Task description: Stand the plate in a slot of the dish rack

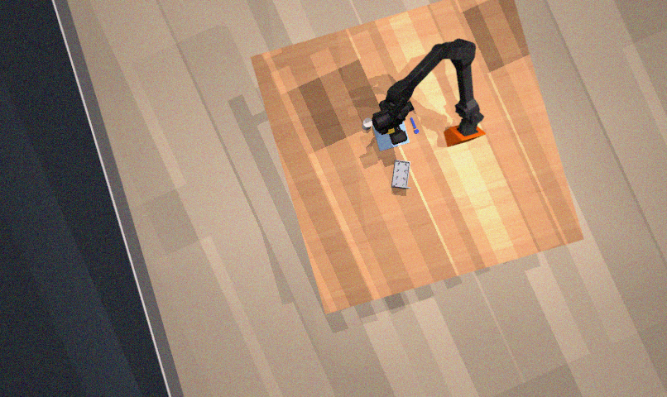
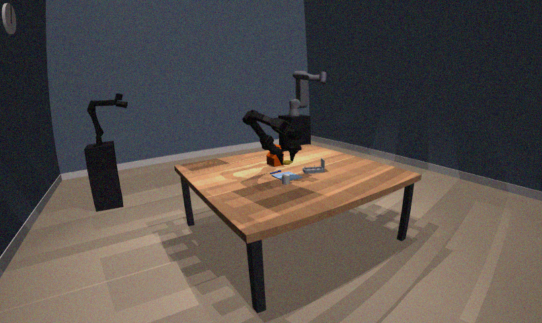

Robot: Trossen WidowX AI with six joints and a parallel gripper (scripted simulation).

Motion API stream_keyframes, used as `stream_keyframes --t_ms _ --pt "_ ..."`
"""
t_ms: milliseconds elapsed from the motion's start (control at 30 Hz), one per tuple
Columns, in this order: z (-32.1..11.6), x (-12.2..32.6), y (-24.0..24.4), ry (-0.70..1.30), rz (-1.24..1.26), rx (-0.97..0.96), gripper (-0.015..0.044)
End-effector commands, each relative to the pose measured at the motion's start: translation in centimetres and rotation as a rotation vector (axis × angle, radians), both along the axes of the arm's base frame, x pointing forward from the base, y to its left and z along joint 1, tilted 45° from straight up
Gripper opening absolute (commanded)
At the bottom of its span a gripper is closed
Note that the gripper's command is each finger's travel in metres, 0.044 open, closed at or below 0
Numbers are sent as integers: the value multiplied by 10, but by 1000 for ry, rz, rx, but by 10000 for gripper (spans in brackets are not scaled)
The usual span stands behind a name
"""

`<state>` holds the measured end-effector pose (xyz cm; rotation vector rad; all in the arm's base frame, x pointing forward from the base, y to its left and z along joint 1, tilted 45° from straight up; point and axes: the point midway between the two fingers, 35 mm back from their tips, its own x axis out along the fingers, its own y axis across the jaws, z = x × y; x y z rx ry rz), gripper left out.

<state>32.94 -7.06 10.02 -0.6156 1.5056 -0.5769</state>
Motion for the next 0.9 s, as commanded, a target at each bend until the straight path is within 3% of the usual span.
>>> stream_keyframes --t_ms 0,600,867 --pt "16 3 17 -8 -1 5 0" --pt "61 3 63 -4 -5 -11 0" --pt "22 -15 107 -126 -130 3 0"
